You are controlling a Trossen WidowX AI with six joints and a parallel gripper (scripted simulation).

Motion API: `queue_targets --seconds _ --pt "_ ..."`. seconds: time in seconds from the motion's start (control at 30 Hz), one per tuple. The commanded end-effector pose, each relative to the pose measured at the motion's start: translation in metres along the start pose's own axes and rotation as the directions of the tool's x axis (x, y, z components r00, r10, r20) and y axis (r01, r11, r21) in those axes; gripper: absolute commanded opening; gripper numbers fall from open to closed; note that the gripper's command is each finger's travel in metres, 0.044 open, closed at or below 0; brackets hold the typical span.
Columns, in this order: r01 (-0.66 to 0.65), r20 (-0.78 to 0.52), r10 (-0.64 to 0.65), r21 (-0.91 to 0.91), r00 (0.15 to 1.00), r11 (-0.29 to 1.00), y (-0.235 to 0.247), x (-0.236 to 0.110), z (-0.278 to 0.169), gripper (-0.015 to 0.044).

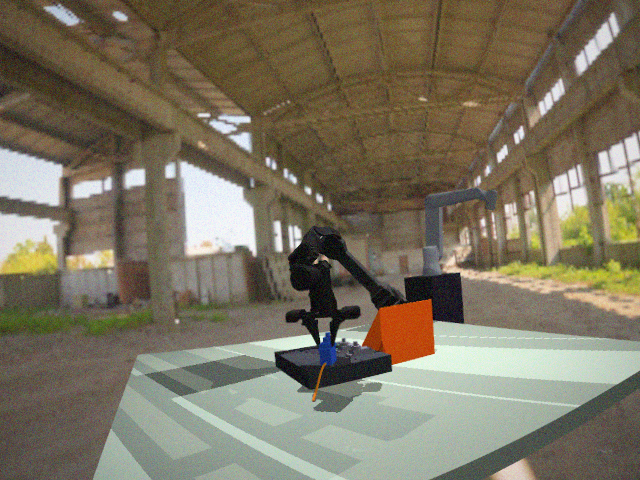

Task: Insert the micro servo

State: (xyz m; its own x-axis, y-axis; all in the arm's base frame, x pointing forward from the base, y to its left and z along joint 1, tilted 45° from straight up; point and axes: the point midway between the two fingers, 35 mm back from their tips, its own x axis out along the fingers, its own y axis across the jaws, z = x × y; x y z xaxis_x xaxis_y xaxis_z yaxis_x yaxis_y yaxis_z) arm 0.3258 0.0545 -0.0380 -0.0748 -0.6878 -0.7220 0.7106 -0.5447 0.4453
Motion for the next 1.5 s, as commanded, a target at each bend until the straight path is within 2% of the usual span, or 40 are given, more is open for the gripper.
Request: queue_targets --seconds 0.0,0.07,0.2,0.37,1.0,1.47 --pt "-0.004 -0.001 0.004 -0.003 1.000 1.000 0.000 0.000 0.000 0.0105" --pt "-0.004 -0.001 0.004 -0.003 1.000 1.000 0.000 0.000 0.000 0.0092" --pt "-0.004 -0.001 0.004 -0.003 1.000 1.000 0.000 -0.008 -0.001 0.0000" --pt "-0.003 -0.001 0.003 -0.003 1.000 1.000 -0.001 -0.029 0.004 0.0000" --pt "-0.003 -0.001 0.003 -0.004 1.000 1.000 -0.019 -0.030 0.013 0.0000" --pt "-0.004 0.002 0.004 -0.005 1.000 1.000 0.024 -0.029 0.067 0.0000"
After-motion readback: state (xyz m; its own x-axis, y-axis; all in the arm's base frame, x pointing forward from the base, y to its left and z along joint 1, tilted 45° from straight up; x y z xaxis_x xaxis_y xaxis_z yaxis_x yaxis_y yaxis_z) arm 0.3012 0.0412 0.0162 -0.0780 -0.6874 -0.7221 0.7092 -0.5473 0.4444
